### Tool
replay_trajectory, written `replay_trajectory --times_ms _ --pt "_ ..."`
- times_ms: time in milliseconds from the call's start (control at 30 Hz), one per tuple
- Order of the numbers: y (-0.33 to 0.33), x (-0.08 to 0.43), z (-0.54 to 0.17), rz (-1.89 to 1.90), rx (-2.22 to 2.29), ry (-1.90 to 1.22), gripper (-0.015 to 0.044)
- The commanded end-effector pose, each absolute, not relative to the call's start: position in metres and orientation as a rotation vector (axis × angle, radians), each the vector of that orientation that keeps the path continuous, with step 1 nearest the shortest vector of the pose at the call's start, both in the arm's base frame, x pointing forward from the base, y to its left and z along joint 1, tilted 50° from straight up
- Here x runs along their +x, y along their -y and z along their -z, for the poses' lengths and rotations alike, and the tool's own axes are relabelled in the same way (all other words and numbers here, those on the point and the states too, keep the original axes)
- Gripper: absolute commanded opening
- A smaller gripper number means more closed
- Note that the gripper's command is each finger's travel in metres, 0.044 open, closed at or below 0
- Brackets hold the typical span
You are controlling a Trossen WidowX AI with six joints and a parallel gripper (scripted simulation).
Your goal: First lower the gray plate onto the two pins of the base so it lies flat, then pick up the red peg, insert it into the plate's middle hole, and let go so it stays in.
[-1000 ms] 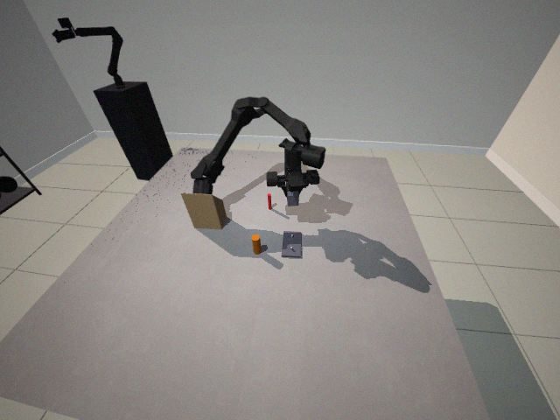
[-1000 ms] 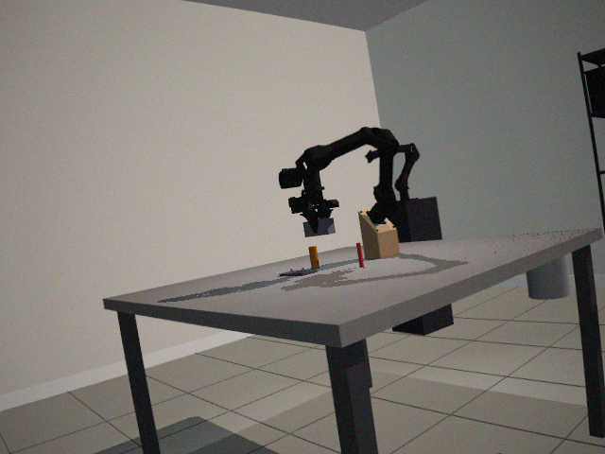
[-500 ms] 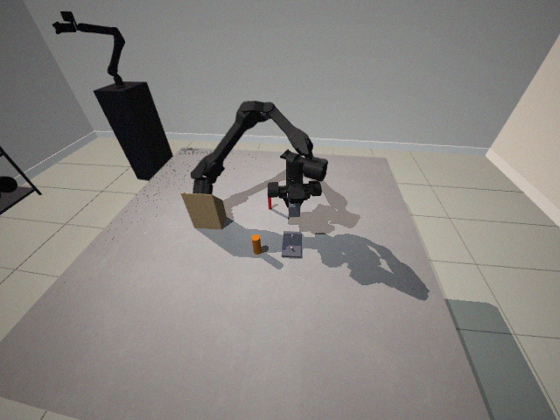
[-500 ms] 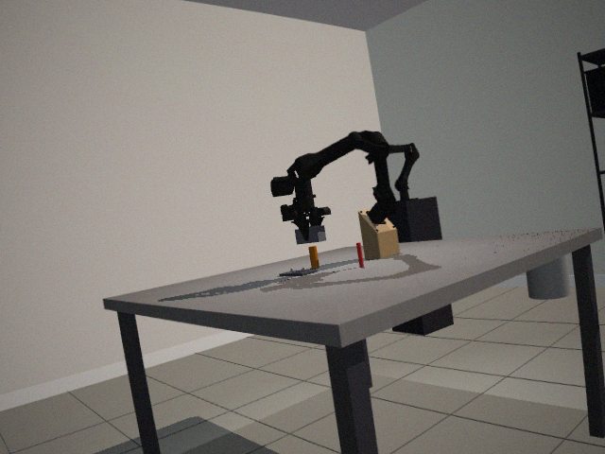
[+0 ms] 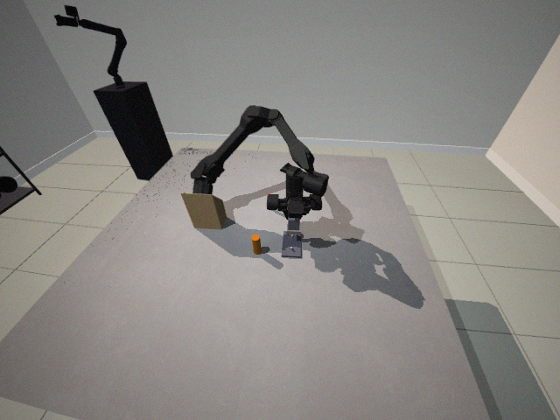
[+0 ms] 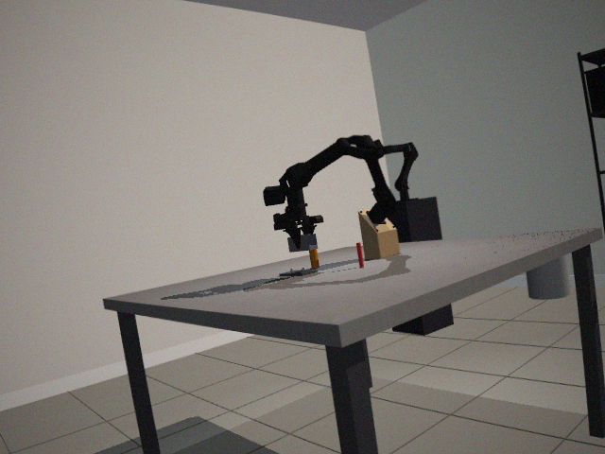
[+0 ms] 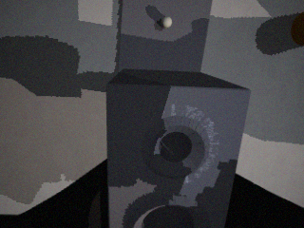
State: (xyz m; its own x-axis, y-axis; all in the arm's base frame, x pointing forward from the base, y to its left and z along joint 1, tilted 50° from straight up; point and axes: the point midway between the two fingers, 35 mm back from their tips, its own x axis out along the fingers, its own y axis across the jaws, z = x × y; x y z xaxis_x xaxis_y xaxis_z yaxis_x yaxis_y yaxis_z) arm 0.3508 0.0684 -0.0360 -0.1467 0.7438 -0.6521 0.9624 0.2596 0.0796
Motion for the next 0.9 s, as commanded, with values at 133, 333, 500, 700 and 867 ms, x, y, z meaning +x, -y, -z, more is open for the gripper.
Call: replay_trajectory --times_ms 133,333,500,700,867 --pt "-0.062 0.353 0.063 0.521 1.56 -1.945 0.0" --pt "-0.058 0.353 0.082 0.541 1.572 -1.946 0.0" --pt "-0.057 0.352 0.09 0.549 1.577 -1.947 0.0" --pt "-0.057 0.353 0.09 0.549 1.577 -1.947 0.0" --pt "-0.057 0.352 0.09 0.549 1.577 -1.947 0.0"
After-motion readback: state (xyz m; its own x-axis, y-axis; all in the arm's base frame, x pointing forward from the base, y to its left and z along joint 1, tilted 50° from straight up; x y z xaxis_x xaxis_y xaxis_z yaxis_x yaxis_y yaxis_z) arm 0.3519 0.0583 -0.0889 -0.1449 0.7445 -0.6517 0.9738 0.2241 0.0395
